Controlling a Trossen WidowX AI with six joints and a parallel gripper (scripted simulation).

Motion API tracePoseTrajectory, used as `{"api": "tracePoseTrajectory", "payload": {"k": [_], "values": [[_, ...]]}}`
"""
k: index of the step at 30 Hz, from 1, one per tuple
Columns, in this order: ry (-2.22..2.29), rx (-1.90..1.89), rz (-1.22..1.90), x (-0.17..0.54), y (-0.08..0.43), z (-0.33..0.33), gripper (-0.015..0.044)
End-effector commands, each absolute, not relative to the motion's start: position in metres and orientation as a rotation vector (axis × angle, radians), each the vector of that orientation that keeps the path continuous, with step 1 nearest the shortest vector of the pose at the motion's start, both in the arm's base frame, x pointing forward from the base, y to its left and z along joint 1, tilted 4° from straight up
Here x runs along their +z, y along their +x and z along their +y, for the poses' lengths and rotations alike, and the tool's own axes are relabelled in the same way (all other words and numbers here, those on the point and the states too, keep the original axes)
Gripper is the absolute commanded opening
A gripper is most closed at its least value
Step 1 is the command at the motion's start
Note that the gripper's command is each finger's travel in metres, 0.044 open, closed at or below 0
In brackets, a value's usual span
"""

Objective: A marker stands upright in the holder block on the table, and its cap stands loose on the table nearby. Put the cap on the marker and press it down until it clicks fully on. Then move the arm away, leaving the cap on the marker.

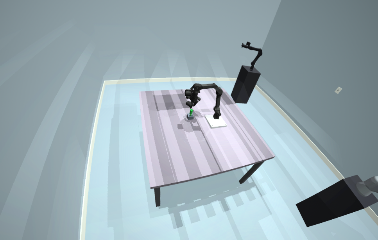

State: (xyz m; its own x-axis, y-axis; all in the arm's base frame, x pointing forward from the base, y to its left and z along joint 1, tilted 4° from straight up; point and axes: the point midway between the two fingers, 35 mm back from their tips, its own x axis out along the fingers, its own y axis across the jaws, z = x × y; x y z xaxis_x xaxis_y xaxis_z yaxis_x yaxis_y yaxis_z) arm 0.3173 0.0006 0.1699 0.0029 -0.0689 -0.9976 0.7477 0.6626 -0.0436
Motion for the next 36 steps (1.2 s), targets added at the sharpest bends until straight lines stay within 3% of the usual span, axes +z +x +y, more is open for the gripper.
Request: {"api": "tracePoseTrajectory", "payload": {"k": [1,6,36], "values": [[0.164,-0.272,1.543,0.168,0.318,0.001,0.0125],[-0.164,0.052,1.567,0.165,0.318,0.001,0.0],[-0.176,0.064,1.566,0.15,0.318,0.0,0.0]]}}
